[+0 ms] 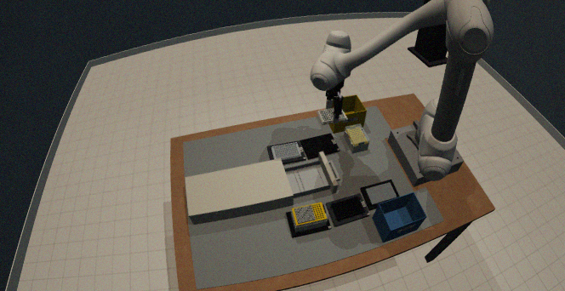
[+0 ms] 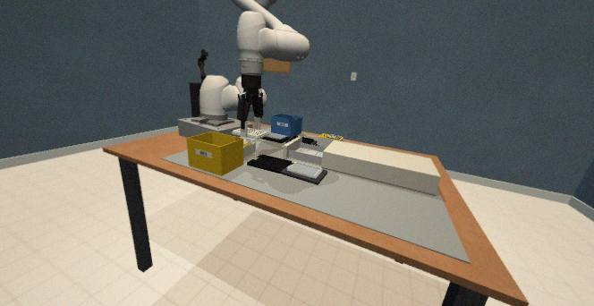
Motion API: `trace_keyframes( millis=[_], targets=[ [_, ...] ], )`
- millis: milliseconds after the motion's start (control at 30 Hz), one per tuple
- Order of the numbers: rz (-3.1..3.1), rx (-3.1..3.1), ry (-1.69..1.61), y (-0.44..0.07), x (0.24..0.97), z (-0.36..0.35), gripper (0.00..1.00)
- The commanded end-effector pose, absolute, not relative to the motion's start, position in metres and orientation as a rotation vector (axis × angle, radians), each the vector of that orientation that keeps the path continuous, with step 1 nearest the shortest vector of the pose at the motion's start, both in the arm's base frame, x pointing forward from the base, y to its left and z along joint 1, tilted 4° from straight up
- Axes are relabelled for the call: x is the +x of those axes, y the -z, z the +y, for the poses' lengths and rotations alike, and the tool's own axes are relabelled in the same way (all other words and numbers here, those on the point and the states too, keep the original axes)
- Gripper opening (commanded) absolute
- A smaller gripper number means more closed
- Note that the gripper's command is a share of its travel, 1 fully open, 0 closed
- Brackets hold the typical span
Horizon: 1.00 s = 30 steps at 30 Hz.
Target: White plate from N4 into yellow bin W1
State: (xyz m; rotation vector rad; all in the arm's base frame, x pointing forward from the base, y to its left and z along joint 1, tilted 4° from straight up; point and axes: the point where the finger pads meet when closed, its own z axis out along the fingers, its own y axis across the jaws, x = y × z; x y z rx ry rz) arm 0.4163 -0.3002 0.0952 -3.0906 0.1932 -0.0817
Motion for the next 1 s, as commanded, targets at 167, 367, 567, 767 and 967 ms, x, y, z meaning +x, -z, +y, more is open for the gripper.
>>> trace_keyframes(
  millis=[167,367,567,767,967],
  targets=[
    [0.193,-3.090,0.082,-0.094,0.403,-0.308,0.10],
    [0.193,-3.090,0.082,-0.093,0.389,-0.315,0.10],
    [0.193,-3.090,0.082,-0.092,0.375,-0.323,0.10],
    [0.193,-3.090,0.082,-0.091,0.365,-0.328,0.10],
    [0.193,-3.090,0.082,-0.090,0.351,-0.335,0.10]
  ],
)
